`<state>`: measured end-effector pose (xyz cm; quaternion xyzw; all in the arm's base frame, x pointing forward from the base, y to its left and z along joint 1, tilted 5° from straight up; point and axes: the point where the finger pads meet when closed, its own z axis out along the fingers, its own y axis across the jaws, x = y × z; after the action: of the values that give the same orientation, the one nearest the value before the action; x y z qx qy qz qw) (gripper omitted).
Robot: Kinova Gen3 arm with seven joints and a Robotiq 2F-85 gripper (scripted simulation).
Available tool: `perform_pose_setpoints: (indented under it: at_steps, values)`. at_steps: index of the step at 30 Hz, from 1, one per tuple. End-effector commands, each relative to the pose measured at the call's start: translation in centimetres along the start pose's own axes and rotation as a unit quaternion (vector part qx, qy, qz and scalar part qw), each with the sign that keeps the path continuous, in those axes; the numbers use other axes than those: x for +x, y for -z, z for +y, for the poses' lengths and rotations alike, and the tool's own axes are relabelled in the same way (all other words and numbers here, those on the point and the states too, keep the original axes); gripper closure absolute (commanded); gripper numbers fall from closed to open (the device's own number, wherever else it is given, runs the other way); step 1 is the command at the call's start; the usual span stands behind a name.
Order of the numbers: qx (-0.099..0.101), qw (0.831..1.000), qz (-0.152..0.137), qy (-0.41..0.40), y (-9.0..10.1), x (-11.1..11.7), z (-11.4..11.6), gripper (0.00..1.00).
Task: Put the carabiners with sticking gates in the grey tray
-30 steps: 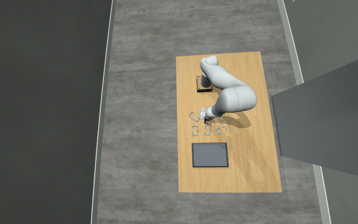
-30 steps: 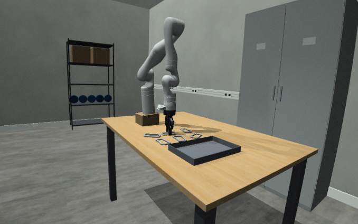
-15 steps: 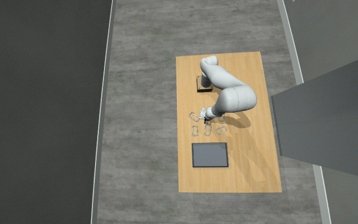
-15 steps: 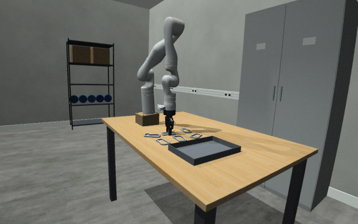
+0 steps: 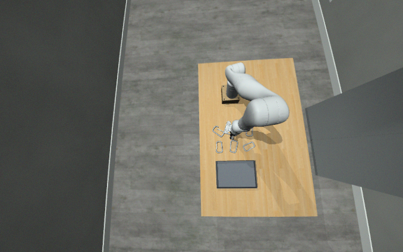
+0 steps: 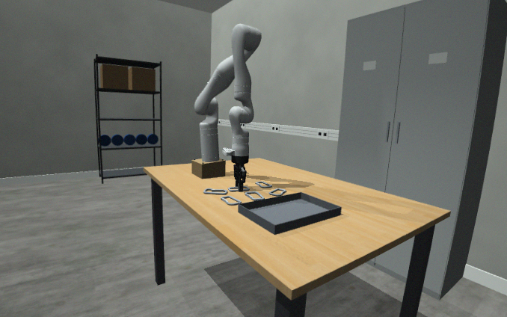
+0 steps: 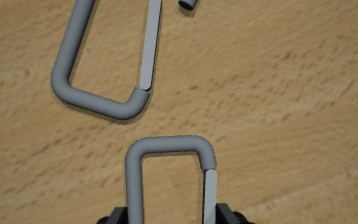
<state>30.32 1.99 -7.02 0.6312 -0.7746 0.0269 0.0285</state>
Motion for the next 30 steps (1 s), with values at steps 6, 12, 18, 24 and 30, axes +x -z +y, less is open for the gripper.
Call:
perform_pose_setpoints:
  at_steps: [6, 12, 18, 24, 30]
  values:
    - [0.001, 1.0, 0.0, 0.0, 0.03, -0.02, -0.04, 0.45]
    - [0.001, 1.0, 0.0, 0.0, 0.04, -0.02, -0.04, 0.47]
    - [0.001, 1.0, 0.0, 0.0, 0.04, -0.02, -0.04, 0.47]
    - [0.001, 1.0, 0.0, 0.0, 0.04, -0.02, -0.04, 0.47]
    - [0.001, 1.0, 0.0, 0.0, 0.06, -0.02, -0.03, 0.47]
